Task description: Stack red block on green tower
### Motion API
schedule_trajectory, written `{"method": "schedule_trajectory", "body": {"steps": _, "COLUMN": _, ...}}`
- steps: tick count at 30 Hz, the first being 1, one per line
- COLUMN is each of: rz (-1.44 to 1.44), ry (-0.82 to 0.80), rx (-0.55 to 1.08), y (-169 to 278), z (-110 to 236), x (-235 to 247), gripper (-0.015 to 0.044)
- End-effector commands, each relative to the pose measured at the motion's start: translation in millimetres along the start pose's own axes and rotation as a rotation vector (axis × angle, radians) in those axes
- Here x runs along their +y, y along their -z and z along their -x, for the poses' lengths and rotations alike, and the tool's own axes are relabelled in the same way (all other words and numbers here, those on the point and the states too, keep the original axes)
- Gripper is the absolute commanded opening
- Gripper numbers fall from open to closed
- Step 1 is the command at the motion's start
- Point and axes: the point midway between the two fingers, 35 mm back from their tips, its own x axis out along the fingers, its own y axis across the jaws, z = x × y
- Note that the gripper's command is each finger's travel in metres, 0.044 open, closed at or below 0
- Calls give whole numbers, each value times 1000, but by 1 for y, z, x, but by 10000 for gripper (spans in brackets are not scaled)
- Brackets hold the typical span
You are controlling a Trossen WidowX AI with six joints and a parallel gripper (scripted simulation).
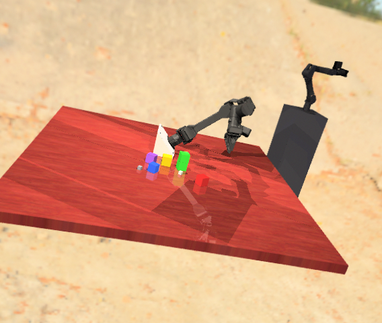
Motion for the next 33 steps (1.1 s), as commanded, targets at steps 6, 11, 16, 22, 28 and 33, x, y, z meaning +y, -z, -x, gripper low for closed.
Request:
{"method": "schedule_trajectory", "body": {"steps": 6, "rz": -456, "ry": -228, "rx": 137, "y": 54, "z": -38, "x": 7, "gripper": 440}}
{"method": "schedule_trajectory", "body": {"steps": 11, "rz": -676, "ry": -338, "rx": 217, "y": 77, "z": -53, "x": 14, "gripper": 440}}
{"method": "schedule_trajectory", "body": {"steps": 16, "rz": -779, "ry": -389, "rx": 258, "y": 89, "z": -60, "x": 16, "gripper": 440}}
{"method": "schedule_trajectory", "body": {"steps": 22, "rz": -779, "ry": -389, "rx": 259, "y": 89, "z": -61, "x": 16, "gripper": 440}}
{"method": "schedule_trajectory", "body": {"steps": 28, "rz": -778, "ry": -388, "rx": 259, "y": 91, "z": -83, "x": 25, "gripper": 440}}
{"method": "schedule_trajectory", "body": {"steps": 33, "rz": -778, "ry": -388, "rx": 257, "y": 93, "z": -108, "x": 38, "gripper": 440}}
